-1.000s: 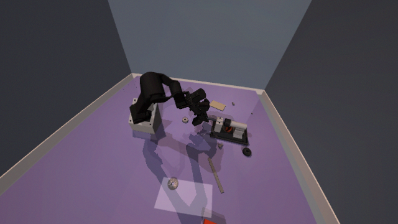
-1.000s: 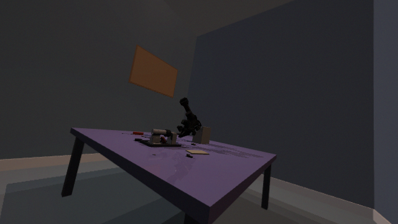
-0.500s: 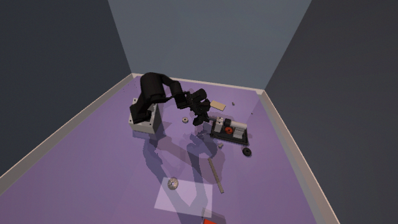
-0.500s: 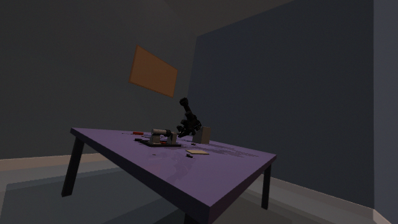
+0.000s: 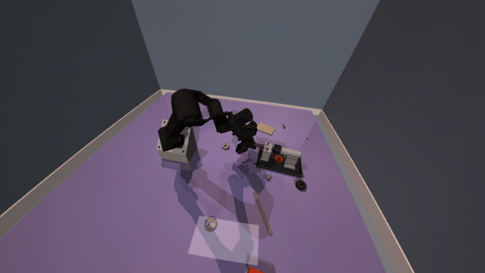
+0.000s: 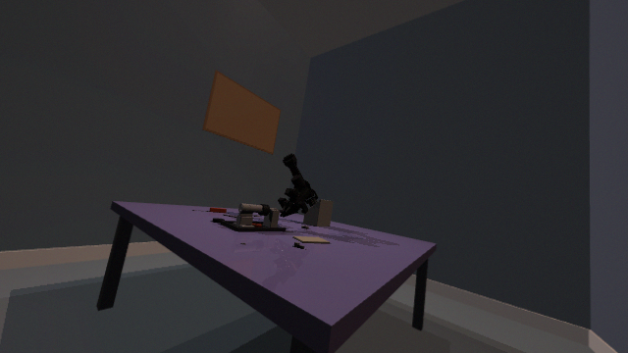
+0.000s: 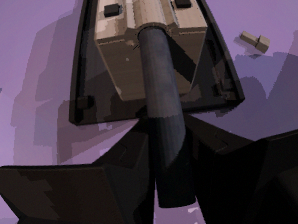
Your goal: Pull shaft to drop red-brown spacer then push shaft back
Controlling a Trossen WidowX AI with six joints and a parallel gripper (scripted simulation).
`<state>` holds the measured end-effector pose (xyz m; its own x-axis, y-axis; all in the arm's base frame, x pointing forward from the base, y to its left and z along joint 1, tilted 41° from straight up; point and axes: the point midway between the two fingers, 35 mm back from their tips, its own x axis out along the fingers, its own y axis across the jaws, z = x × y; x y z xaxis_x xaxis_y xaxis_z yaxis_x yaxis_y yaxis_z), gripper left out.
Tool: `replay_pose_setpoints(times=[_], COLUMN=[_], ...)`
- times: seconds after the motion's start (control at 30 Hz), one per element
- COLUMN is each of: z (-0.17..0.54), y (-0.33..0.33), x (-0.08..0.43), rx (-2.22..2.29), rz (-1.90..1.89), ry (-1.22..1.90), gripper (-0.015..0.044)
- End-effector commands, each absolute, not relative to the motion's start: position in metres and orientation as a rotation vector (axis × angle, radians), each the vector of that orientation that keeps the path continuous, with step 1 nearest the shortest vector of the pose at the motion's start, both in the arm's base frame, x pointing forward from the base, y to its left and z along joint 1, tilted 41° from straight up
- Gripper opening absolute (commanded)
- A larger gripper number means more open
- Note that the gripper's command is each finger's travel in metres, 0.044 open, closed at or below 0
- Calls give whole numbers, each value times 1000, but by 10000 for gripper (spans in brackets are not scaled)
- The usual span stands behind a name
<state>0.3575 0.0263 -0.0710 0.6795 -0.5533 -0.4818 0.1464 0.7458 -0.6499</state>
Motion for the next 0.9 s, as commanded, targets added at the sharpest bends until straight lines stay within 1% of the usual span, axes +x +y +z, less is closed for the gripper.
replay_pose_setpoints(times=[0.0,0.87], z=[-70,-69], y=[26,25], x=[360,368], rx=[-615,-615], rz=[-423,-423], ry=[721,721], gripper=[0,0])
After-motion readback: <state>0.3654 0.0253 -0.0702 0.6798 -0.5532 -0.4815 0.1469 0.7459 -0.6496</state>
